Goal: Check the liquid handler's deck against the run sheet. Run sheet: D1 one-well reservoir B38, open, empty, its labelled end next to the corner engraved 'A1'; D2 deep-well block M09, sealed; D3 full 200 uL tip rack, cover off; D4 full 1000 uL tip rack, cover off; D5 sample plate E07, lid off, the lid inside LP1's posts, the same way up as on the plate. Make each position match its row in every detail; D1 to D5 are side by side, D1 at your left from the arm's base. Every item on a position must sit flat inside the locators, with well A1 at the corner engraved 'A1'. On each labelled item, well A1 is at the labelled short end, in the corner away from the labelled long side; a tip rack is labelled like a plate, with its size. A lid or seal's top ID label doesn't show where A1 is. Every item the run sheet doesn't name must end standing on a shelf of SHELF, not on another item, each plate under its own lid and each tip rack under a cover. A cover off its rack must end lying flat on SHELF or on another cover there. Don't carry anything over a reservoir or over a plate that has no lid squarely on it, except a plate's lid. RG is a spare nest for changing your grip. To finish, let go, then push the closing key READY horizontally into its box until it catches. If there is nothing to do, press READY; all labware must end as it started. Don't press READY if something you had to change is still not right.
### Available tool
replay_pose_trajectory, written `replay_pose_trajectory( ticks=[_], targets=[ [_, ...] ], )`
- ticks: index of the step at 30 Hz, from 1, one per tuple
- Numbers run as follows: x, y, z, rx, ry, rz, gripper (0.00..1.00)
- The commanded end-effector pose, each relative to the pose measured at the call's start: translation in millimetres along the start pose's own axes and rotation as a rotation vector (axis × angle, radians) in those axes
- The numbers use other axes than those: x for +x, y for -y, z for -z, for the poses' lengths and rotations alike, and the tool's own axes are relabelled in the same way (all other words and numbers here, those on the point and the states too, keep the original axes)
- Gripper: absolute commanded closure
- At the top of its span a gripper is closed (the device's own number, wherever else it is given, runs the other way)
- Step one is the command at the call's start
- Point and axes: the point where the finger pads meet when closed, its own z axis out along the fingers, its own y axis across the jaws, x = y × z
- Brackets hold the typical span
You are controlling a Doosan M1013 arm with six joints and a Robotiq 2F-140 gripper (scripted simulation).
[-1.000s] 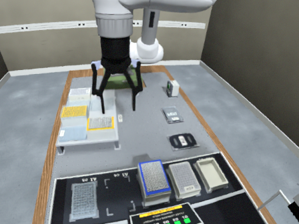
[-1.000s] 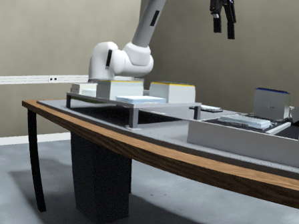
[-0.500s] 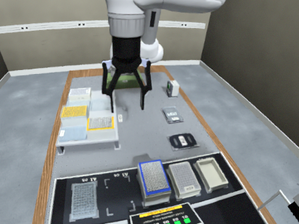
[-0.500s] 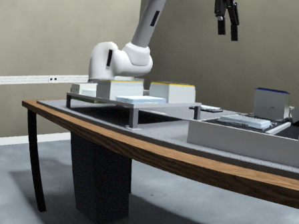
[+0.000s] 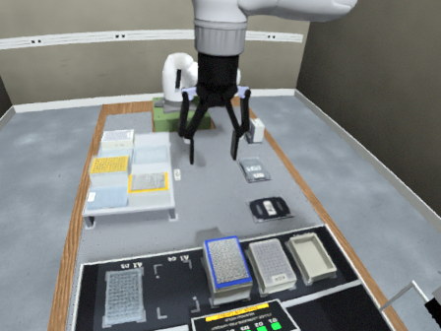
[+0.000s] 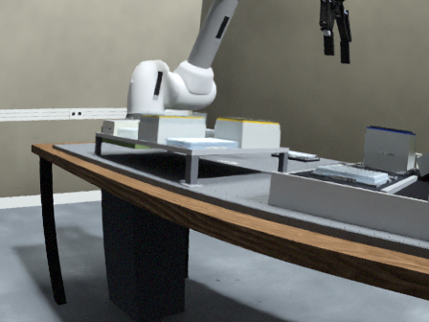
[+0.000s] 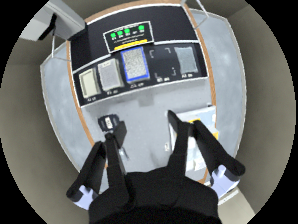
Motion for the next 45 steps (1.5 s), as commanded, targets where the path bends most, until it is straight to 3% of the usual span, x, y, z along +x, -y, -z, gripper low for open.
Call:
replay_pose_trajectory(
  ticks=[1, 38, 45],
  targets=[
    [0.3, 6.9, 0.2, 0.004, -0.006, -0.001, 0.34],
    [0.4, 6.1, 0.2, 0.004, -0.007, 0.0, 0.34],
    [35.7, 6.8, 0.9, 0.004, -0.001, 0.0, 0.34]
  ],
)
